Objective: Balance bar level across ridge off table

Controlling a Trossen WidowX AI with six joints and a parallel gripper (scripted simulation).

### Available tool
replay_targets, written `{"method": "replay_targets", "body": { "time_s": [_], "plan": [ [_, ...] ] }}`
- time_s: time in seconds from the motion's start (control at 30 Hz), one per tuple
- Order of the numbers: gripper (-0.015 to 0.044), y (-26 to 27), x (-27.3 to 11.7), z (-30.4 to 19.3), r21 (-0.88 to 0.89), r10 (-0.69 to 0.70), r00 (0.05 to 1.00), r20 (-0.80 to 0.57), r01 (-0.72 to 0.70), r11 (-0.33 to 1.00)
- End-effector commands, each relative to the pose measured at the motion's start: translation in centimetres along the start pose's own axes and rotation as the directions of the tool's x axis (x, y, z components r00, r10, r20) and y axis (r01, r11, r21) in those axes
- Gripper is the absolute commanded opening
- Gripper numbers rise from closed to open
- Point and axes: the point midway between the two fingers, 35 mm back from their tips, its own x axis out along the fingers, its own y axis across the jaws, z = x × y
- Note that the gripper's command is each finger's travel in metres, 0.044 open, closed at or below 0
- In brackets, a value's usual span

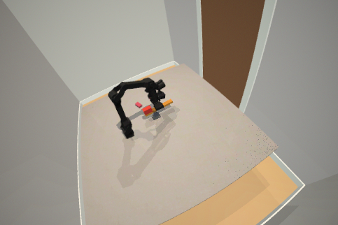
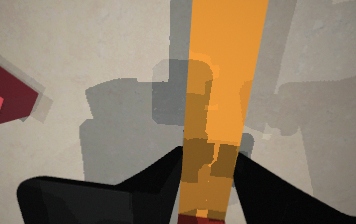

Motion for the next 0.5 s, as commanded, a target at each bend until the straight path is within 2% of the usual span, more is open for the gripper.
{"method": "replay_targets", "body": {
  "time_s": [0.0,0.47],
  "plan": [
    [0.0000,-0.04,0.06,0.03,0.003,-0.003,1.000,0.001,0.003,1.000],
    [0.0000,-0.04,0.18,0.02,0.003,-0.003,1.000,0.001,0.003,1.000]
  ]
}}
